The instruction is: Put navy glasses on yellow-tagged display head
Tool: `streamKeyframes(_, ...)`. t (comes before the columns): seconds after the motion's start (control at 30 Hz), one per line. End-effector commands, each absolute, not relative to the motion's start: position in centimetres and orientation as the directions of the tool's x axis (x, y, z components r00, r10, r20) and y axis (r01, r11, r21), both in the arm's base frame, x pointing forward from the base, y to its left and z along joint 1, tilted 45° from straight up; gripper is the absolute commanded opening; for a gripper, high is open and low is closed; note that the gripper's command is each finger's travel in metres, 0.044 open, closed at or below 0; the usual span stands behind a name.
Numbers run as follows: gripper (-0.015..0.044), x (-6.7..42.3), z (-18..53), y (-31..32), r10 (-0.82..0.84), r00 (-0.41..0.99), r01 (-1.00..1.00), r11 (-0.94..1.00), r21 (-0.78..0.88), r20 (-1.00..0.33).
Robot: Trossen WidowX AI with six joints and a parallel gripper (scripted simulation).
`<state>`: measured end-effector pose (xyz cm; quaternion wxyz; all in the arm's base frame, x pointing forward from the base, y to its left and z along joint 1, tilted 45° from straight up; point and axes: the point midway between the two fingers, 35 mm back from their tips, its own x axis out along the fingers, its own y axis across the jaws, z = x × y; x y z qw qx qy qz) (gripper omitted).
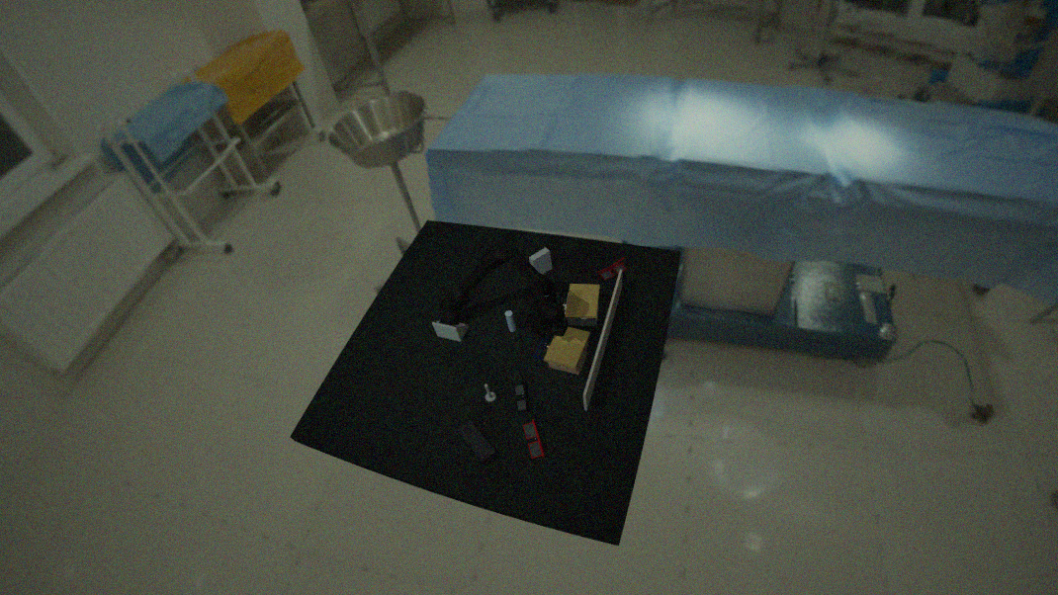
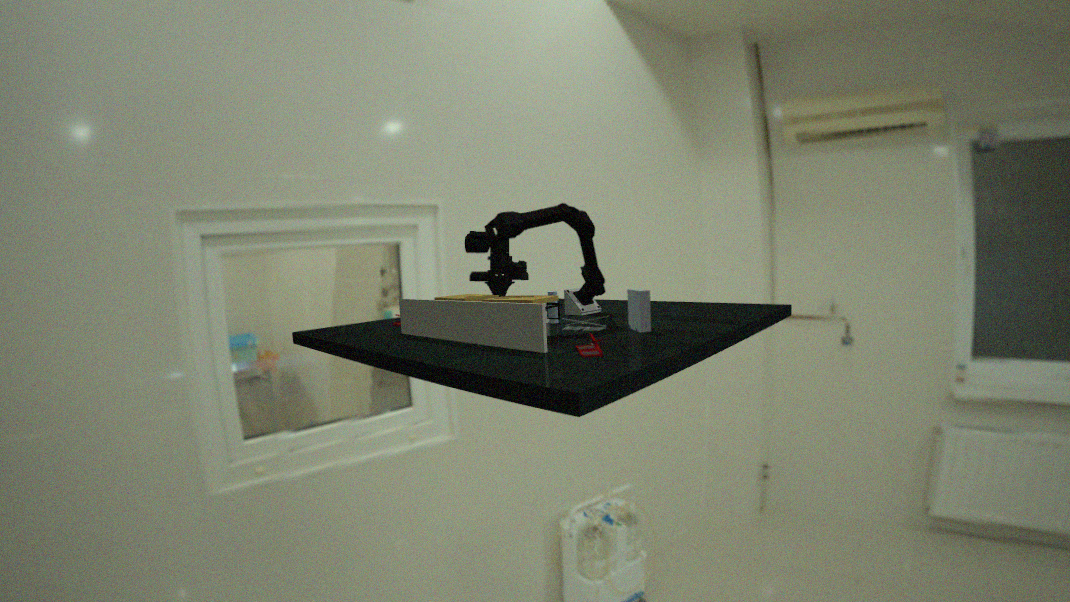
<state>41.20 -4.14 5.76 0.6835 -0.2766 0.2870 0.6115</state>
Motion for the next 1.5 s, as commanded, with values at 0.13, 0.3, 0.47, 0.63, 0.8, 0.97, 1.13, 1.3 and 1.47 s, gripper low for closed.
streamKeyframes(0.13,0.0,42.05,5.81,-4.21,0.68,0.09,-0.994,0.104,-0.026,-0.728)
streamKeyframes(0.3,0.0,42.21,5.81,-4.22,0.68,0.09,-0.994,0.104,-0.026,-0.728)
streamKeyframes(0.47,0.0,42.19,5.72,-4.13,0.68,0.09,-0.994,0.104,-0.026,-0.728)
streamKeyframes(0.63,0.0,42.19,5.63,-4.04,0.68,0.09,-0.994,0.104,-0.026,-0.728)
streamKeyframes(0.8,0.0,42.2,5.48,-3.89,0.68,0.09,-0.994,0.104,-0.026,-0.728)
streamKeyframes(0.97,0.0053,42.17,5.37,-3.85,0.678,0.087,-0.995,0.099,-0.027,-0.73)
streamKeyframes(1.13,0.0108,42.17,5.37,-3.85,0.678,0.087,-0.995,0.099,-0.027,-0.73)
streamKeyframes(1.3,0.0108,42.17,5.37,-3.85,0.678,0.087,-0.995,0.099,-0.027,-0.73)
streamKeyframes(1.47,0.0108,42.2,6.3,-4.74,0.687,0.063,-0.996,0.084,-0.007,-0.724)
